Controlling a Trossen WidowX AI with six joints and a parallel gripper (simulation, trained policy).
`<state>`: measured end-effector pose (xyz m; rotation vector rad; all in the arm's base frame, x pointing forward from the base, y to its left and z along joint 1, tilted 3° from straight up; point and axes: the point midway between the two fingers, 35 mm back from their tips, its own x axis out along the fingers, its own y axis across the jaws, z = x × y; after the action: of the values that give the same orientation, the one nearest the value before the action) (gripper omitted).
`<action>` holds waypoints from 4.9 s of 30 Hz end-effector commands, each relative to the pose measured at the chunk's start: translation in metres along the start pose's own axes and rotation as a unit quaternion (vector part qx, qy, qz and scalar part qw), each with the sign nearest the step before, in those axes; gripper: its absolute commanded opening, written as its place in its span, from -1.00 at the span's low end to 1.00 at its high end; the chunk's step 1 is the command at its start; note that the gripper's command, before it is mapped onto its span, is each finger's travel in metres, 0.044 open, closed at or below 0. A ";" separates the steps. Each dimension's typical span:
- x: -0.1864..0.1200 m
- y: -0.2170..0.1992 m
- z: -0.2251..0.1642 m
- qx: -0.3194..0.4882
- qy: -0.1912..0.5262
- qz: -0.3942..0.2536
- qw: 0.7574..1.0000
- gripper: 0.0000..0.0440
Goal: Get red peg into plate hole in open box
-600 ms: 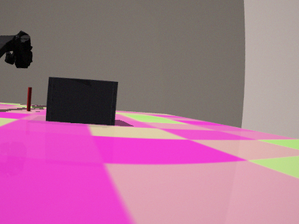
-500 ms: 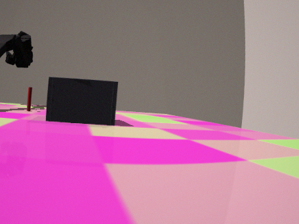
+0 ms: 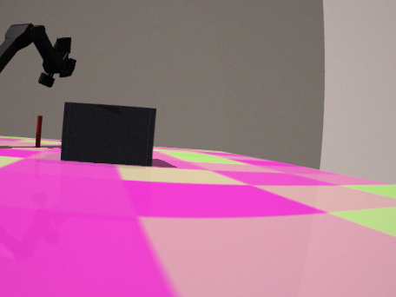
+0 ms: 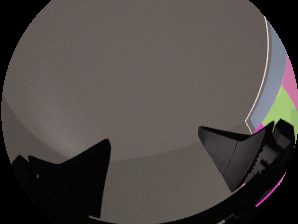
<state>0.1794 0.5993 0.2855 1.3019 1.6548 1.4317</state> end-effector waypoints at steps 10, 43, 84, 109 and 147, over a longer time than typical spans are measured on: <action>-0.109 0.016 0.068 0.029 -0.197 -0.078 0.977 1.00; -0.401 -0.059 -0.027 0.215 -0.513 -0.406 0.725 1.00; -0.507 -0.205 -0.123 0.322 -0.593 -0.498 0.545 0.74; -0.522 -0.176 -0.135 0.283 -0.583 -0.522 0.554 -0.99; -0.638 -0.054 -0.139 0.200 -0.670 -0.537 0.472 -1.00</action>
<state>0.2584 -0.0298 0.1666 0.6915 1.0312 -0.7581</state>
